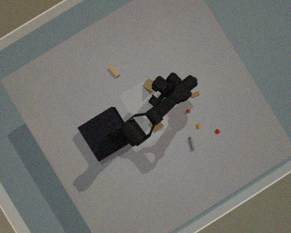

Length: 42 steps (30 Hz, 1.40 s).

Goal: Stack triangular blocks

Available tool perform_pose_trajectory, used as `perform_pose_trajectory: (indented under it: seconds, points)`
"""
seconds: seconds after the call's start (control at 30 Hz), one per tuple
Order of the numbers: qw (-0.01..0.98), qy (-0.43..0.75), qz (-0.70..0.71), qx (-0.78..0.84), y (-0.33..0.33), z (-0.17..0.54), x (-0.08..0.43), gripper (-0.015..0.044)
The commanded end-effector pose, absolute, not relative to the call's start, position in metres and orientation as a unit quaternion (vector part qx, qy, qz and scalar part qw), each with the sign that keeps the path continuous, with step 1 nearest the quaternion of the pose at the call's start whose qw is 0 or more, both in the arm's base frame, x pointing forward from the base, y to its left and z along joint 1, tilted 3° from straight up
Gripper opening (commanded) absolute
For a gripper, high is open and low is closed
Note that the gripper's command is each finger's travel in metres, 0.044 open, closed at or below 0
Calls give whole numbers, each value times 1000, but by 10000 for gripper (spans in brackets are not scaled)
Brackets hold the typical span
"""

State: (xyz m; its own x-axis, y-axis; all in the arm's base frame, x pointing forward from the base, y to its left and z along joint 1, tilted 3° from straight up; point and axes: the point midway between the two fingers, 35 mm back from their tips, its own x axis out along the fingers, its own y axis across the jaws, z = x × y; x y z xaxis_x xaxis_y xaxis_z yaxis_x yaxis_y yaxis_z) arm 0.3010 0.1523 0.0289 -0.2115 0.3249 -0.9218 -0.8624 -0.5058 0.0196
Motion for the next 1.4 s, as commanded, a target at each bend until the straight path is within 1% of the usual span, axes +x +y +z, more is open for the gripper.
perform_pose_trajectory:
  seconds: [0.0,1.37]
  points:
    - [407,274,731,-475,156,30,300,440]
    - [407,273,731,-474,179,-31,288,440]
